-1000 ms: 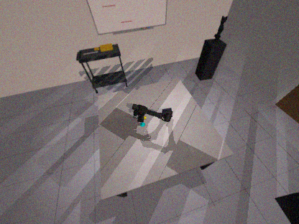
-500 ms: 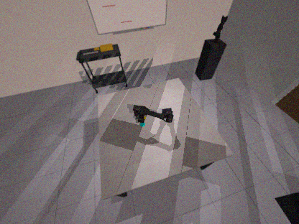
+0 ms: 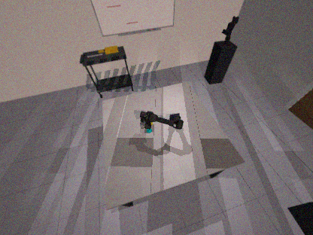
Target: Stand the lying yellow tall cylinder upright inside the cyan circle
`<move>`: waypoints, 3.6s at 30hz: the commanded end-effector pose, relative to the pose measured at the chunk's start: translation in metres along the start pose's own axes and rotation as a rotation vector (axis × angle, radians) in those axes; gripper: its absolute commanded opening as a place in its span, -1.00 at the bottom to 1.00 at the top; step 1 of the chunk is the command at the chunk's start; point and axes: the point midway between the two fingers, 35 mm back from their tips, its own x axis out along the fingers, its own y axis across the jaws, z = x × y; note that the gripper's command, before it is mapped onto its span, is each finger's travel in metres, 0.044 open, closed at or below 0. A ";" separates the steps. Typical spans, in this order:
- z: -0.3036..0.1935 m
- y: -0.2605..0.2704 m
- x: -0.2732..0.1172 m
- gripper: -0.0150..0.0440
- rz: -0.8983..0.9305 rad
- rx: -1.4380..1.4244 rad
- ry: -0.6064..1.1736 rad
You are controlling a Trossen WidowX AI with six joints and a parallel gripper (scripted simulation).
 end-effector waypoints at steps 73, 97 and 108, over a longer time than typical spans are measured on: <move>0.002 -0.001 0.009 -0.14 -0.113 0.031 -0.468; 0.000 0.002 0.004 -0.14 -0.093 0.057 -0.632; -0.002 0.003 0.001 -0.14 -0.073 0.072 -0.708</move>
